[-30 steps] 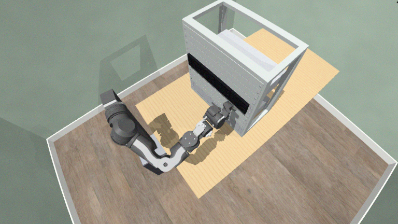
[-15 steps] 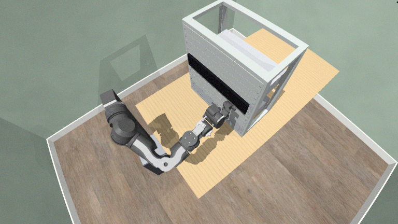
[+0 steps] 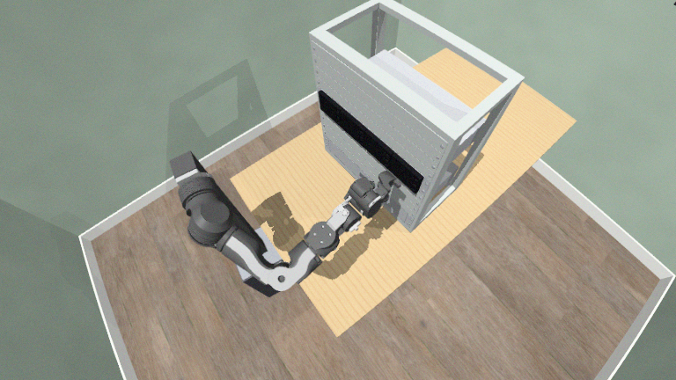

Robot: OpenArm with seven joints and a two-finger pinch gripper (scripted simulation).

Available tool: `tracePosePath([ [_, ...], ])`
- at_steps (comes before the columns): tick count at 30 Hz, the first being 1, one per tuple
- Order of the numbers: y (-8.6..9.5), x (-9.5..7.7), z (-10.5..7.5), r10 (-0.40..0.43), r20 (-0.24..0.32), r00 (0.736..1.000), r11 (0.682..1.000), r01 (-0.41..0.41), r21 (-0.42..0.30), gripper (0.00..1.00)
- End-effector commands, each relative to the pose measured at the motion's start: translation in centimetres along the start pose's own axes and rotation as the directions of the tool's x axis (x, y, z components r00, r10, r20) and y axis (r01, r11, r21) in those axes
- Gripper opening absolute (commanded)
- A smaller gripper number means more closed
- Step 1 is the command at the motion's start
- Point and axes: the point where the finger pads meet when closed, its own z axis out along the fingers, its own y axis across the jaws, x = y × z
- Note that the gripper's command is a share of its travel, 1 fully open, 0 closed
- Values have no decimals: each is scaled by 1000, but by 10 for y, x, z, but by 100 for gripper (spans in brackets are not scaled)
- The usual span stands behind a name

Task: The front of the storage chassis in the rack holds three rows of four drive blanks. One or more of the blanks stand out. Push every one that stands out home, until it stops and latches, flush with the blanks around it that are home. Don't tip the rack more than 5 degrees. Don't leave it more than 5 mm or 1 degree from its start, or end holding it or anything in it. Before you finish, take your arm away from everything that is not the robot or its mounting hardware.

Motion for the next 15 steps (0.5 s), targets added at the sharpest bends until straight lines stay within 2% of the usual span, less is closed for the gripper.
tracePosePath([
  [1, -3, 0, 1, 0, 2, 1000, 1000, 0, 8, 0],
  [6, -5, -1, 10, 1, 2, 1000, 1000, -1, 9, 0],
  [15, -4, 0, 10, 0, 0, 1000, 1000, 0, 7, 0],
])
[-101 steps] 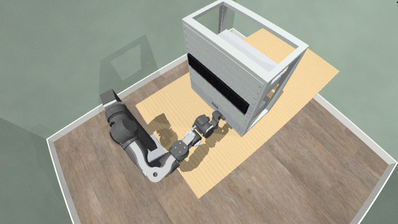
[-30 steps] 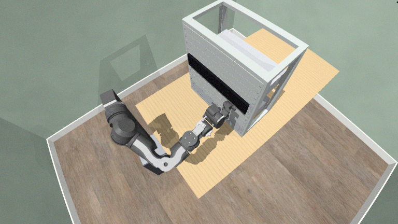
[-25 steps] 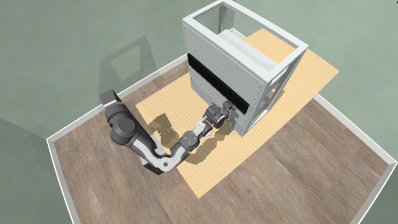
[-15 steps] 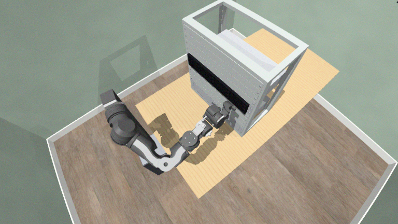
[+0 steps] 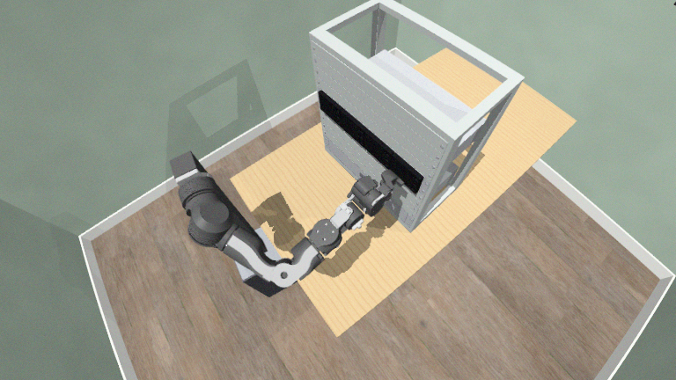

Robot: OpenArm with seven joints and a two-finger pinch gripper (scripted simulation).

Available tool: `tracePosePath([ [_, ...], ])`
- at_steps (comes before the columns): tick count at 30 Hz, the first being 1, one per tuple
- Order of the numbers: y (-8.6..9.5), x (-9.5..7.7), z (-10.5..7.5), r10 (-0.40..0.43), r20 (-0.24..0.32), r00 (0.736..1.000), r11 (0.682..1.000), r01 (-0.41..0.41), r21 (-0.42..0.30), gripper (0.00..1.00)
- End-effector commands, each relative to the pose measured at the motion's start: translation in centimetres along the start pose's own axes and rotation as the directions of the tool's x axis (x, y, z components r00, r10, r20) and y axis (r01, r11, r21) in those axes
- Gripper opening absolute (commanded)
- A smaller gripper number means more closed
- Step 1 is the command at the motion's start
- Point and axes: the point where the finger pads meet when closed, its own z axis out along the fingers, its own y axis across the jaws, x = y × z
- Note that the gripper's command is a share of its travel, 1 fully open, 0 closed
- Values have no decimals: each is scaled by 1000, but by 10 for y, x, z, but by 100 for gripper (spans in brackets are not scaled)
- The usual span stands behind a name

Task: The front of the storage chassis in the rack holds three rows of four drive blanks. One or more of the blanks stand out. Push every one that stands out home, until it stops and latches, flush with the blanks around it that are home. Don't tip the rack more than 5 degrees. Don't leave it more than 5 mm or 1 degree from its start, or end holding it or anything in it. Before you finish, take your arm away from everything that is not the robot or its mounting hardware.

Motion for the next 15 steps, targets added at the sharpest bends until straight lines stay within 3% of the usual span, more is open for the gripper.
tracePosePath([
  [1, 0, 1, 0, -3, -4, 1000, 1000, 3, 3, 0],
  [15, 2, 1, 10, -3, -4, 1000, 1000, 3, 4, 0],
])
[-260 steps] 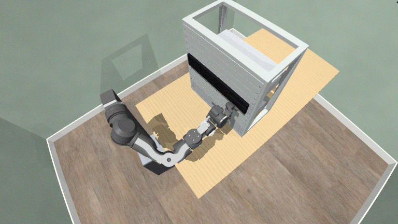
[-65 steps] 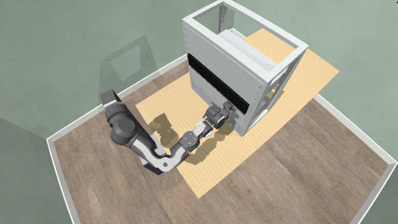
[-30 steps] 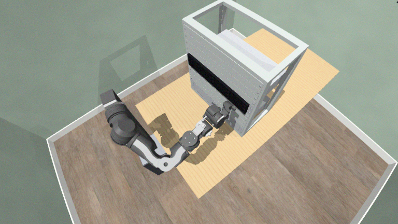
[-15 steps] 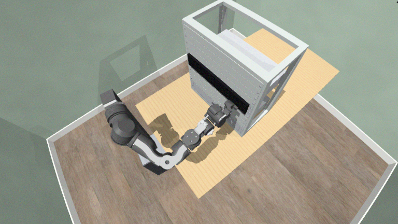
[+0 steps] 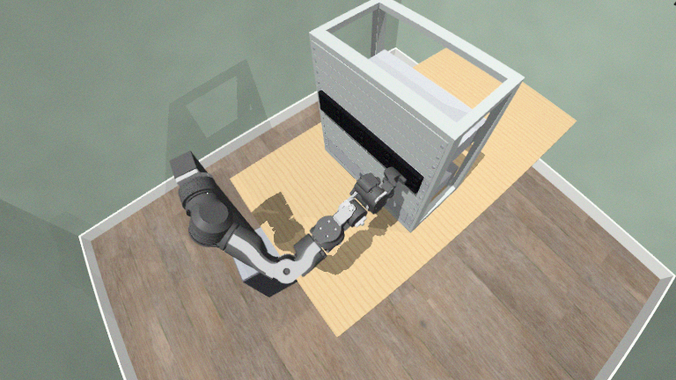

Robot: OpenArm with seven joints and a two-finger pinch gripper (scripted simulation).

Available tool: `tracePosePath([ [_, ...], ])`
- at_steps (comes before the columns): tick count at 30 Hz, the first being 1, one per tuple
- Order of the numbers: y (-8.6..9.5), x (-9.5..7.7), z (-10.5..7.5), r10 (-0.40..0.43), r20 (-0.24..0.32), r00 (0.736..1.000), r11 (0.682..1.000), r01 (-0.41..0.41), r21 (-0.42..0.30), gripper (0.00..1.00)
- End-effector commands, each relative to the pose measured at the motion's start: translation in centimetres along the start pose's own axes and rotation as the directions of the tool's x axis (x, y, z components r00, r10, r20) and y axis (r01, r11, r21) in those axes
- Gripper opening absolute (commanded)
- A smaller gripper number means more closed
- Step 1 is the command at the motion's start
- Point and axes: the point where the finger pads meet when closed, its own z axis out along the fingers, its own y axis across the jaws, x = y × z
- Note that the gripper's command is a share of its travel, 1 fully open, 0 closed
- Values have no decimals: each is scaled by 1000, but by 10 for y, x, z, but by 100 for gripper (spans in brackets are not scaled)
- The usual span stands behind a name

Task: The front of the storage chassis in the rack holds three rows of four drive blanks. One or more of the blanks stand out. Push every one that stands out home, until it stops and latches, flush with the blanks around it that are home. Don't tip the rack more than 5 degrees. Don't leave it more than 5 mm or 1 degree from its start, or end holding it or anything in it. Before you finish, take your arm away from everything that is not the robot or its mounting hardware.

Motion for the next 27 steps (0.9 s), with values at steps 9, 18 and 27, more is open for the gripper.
tracePosePath([
  [9, -2, 0, 8, -3, -2, 1000, 1000, 3, 9, 0],
  [18, -2, 0, 10, -4, -3, 1000, 1000, 4, 7, 0],
  [27, -1, 0, 13, -3, -3, 1000, 1000, 3, 8, 0],
])
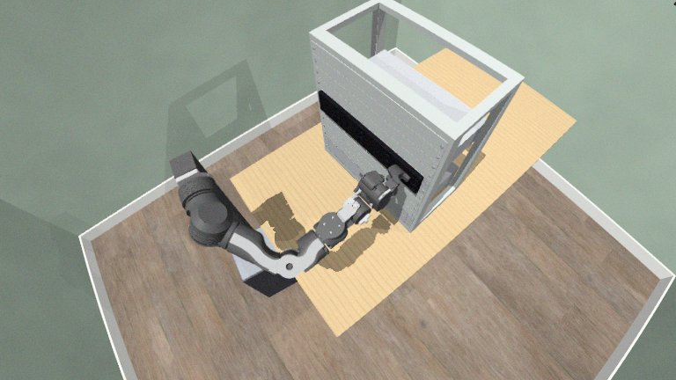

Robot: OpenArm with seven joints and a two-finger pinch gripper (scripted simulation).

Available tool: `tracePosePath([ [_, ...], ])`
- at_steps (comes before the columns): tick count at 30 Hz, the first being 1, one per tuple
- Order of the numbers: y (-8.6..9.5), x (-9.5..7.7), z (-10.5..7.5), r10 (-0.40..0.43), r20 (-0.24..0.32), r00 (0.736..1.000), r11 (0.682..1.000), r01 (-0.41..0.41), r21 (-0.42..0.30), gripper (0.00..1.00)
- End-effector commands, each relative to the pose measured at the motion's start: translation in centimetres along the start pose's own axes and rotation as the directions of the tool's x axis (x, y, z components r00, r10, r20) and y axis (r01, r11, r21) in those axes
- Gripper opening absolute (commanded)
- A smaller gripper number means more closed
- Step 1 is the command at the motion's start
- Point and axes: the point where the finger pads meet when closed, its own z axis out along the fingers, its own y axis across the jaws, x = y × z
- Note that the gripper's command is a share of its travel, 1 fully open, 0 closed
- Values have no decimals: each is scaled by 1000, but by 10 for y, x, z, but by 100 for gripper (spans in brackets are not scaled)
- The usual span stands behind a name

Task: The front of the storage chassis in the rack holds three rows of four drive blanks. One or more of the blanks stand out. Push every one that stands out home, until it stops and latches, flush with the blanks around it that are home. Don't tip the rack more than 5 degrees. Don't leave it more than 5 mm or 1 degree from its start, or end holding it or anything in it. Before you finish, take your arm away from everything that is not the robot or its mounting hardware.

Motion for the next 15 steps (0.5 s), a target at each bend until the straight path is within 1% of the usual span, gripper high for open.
tracePosePath([
  [1, -1, 1, 1, -5, -6, 1000, 1000, 5, 7, 0],
  [15, -2, 2, 3, -4, -6, 1000, 1000, 4, 7, 0],
])
